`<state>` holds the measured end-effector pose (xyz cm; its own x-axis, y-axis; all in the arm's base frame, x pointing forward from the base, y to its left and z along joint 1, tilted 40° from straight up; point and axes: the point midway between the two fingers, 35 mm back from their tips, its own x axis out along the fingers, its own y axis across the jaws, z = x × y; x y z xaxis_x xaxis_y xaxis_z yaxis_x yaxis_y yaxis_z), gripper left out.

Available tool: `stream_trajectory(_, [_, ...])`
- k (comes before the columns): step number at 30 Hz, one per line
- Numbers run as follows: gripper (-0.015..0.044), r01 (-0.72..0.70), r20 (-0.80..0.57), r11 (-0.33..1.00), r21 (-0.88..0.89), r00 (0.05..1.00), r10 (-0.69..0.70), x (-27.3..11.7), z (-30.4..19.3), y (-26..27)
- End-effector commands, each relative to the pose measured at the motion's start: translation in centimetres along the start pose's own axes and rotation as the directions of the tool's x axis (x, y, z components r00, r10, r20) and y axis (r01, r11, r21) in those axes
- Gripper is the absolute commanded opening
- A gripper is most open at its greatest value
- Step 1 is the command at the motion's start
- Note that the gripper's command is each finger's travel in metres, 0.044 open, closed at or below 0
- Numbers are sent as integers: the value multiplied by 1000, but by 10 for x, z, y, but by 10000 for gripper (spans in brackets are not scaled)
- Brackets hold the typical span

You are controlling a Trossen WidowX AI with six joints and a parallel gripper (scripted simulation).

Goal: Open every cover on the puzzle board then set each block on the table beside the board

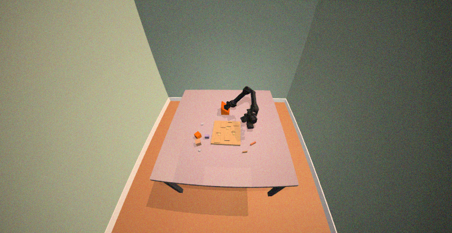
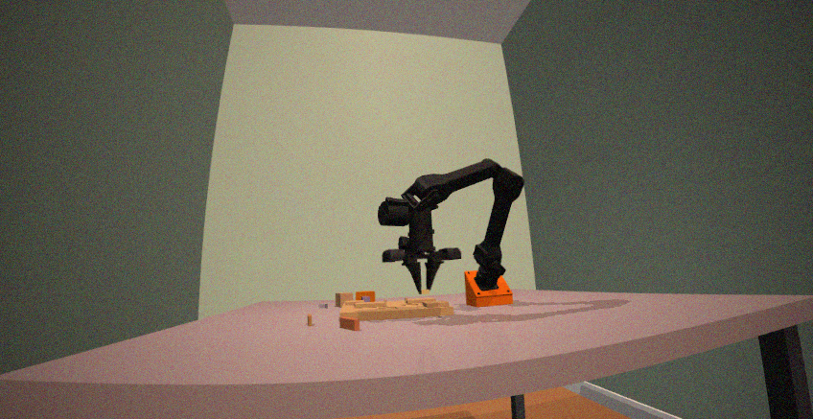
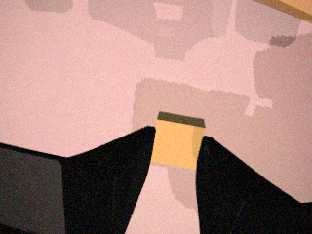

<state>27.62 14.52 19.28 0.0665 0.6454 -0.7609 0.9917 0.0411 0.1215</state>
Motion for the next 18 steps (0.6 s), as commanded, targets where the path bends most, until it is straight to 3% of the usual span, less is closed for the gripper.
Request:
stream_trajectory(1, [80,0,5,1000,5,1000,0,8,1,0])
stream_trajectory(18, [80,-1,3,1000,5,1000,1,35,1,-1])
